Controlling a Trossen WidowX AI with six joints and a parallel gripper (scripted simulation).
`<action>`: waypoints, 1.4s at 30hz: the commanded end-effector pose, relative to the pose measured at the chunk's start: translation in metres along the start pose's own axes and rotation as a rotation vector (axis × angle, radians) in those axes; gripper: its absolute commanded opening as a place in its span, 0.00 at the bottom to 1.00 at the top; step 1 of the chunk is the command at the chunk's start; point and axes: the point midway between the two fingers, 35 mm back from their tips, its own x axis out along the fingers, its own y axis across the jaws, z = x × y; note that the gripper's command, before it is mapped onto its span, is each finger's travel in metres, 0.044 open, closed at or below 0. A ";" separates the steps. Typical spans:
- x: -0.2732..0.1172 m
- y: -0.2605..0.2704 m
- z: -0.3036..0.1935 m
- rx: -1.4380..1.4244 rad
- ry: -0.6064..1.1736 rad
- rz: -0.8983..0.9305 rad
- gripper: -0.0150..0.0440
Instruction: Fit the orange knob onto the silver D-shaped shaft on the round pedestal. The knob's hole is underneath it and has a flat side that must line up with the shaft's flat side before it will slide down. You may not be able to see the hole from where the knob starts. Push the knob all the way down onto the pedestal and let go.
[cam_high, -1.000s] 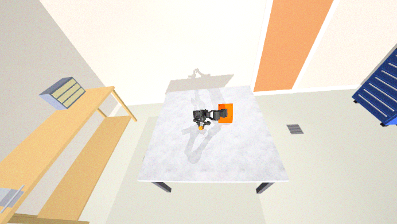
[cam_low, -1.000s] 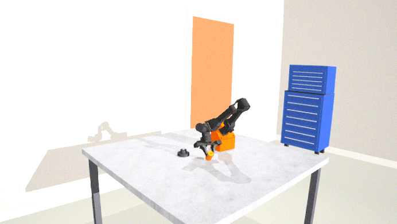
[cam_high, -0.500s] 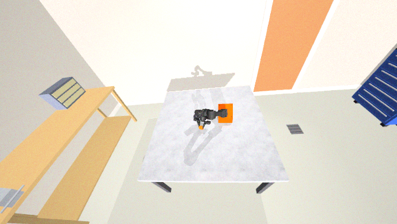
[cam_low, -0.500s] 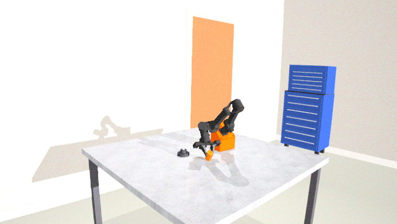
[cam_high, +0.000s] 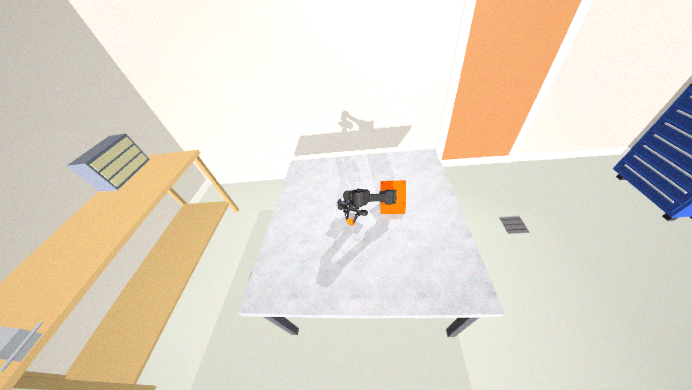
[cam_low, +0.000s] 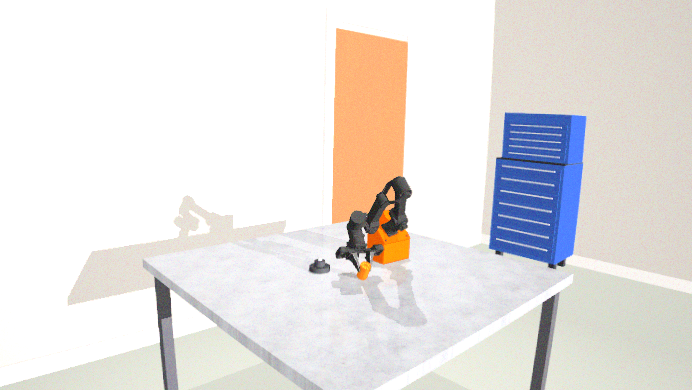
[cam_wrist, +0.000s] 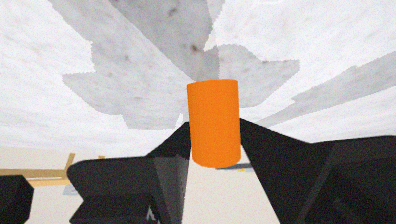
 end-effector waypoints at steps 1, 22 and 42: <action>-0.002 -0.005 0.003 0.009 0.009 -0.002 0.56; -0.009 -0.005 0.009 0.037 -0.016 -0.003 0.56; -0.007 -0.005 0.008 0.040 -0.017 -0.002 0.69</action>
